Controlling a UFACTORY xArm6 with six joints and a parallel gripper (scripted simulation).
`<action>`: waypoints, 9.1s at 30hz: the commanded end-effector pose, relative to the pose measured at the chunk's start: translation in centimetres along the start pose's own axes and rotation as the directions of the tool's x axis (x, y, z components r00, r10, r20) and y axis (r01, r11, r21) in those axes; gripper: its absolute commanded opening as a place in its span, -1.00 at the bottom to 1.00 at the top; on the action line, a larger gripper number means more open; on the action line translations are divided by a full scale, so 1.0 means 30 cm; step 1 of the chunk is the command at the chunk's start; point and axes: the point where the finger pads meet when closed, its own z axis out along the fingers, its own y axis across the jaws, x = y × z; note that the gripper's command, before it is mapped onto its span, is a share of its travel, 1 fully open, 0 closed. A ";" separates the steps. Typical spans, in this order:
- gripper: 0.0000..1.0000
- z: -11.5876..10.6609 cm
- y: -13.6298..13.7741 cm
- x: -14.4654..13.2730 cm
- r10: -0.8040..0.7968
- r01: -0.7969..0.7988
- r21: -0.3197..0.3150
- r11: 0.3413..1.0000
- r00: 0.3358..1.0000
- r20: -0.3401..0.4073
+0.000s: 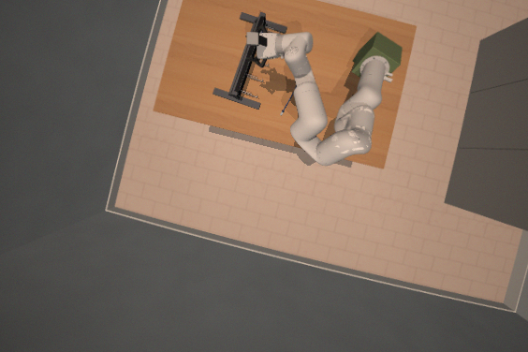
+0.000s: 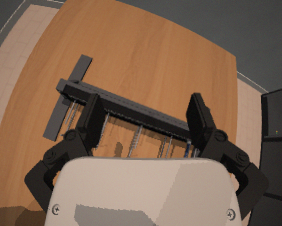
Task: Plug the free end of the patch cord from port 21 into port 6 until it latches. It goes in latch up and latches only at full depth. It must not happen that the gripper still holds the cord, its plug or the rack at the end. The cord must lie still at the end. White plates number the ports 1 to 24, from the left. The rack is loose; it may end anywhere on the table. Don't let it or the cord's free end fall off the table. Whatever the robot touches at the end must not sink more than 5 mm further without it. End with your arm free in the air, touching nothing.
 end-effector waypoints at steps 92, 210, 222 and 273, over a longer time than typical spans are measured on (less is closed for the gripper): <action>-1.00 -0.241 -0.906 -0.619 -0.687 0.320 0.696 0.643 0.642 0.340; -1.00 0.272 -0.473 -0.394 0.418 -0.410 -0.104 0.906 0.905 0.081; -1.00 0.253 -0.475 -0.392 0.418 -0.410 -0.104 0.906 0.905 0.081; -1.00 -0.211 -0.319 -0.423 0.418 -0.410 -0.104 0.906 0.905 0.081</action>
